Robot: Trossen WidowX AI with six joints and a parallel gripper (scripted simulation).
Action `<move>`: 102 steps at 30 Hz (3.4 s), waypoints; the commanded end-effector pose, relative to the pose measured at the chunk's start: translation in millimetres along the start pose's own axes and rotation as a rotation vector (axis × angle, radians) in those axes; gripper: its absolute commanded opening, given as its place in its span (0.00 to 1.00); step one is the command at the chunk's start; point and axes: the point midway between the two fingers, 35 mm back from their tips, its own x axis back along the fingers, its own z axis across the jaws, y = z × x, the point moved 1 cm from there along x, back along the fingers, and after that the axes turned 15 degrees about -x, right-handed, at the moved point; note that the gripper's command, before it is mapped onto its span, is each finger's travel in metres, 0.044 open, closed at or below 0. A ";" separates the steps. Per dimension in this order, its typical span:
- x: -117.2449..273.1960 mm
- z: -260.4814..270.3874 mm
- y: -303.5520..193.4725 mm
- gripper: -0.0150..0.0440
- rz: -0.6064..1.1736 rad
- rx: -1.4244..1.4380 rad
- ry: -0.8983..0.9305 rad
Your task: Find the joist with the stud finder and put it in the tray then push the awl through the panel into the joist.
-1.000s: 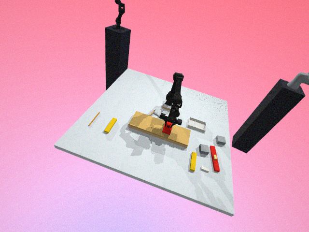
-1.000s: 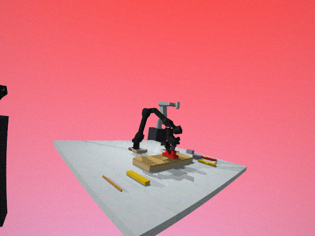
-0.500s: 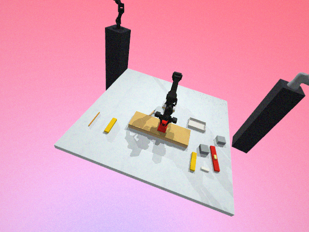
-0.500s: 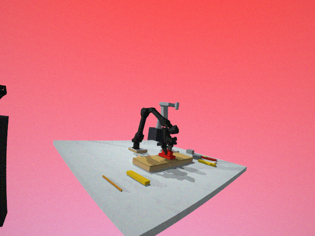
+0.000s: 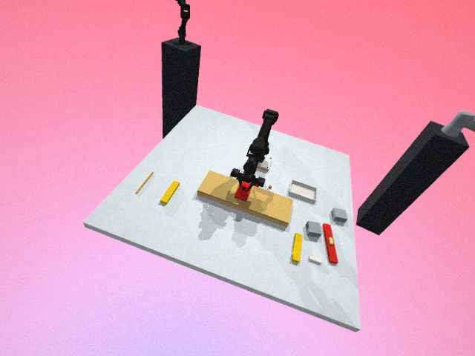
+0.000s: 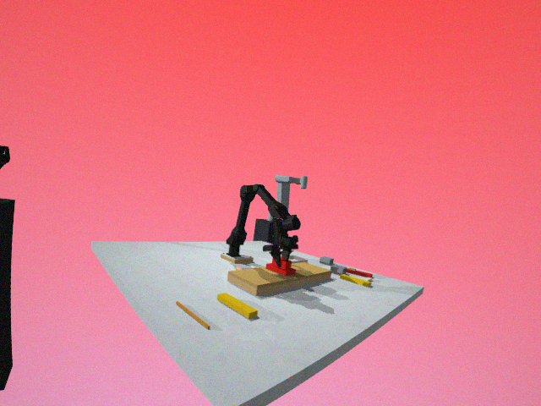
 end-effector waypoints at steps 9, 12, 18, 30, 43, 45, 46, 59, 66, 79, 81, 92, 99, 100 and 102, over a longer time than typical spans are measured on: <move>0.3 -35.1 9.5 0.25 -0.003 -0.003 -0.005; 0.4 -43.3 11.6 0.25 -0.003 -0.002 -0.006; 0.6 -59.9 16.0 0.25 -0.003 -0.002 -0.008; 1.1 -92.9 24.7 0.25 -0.004 -0.001 -0.011; 1.9 -128.6 34.2 0.25 -0.005 0.000 -0.015; 2.1 -134.1 35.7 0.25 -0.005 0.001 -0.016; 2.2 -136.8 36.4 0.25 -0.005 0.001 -0.016; 3.2 -170.5 45.4 0.25 -0.006 0.002 -0.019; 2.9 -165.4 44.3 0.25 -0.007 0.002 -0.016; 34.1 -165.2 57.4 0.25 -0.007 0.002 -0.017; 42.9 -165.0 60.3 0.25 -0.007 0.002 -0.017; 92.9 -162.1 70.7 0.25 -0.006 0.002 -0.019; 99.2 -158.0 71.8 0.25 -0.005 0.010 -0.016; 98.7 -154.6 72.2 0.25 -0.005 0.018 -0.014; 97.0 -144.2 73.2 0.25 -0.003 0.042 -0.006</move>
